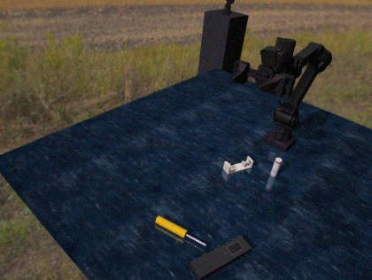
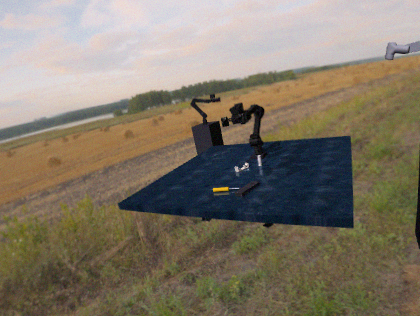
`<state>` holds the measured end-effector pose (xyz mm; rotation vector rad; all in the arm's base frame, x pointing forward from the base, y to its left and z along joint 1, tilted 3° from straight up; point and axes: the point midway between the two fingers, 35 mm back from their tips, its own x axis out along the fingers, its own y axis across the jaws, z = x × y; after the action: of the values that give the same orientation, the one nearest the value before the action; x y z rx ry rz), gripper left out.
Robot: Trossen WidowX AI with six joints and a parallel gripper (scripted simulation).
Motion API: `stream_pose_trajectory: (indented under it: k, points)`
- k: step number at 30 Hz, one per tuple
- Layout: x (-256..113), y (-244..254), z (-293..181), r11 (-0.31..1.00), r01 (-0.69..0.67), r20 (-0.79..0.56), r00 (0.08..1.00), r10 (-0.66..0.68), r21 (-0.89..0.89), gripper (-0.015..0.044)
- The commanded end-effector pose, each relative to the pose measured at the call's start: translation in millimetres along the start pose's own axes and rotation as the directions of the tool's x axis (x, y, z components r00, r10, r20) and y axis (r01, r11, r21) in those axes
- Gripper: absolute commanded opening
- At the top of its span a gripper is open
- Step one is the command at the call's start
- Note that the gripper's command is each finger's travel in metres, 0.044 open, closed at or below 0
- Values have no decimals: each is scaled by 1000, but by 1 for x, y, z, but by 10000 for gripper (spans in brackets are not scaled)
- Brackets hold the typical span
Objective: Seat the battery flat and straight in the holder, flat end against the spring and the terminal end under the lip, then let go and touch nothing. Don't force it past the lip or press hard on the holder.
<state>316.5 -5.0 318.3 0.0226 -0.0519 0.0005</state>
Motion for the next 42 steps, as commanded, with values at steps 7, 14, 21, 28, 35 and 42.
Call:
stream_pose_trajectory:
  k: [7, 14, 21, 28, 35, 42]
  points:
    - [-1, 30, -98, 982, 39, -534, 843, 65, 182, 216]
    - [-80, 54, -176, 959, 263, -958, 284, 29, 107, 32]
    - [-133, 53, -181, 939, 333, -996, -56, -66, -81, 0]
    - [-133, 53, -181, 939, 333, -996, -56, -66, -81, 0]
    - [-132, 53, -204, 939, 333, -996, -55, -66, -81, 0]
    - [-136, 49, -252, 939, 333, -996, -55, -66, -81, 0]
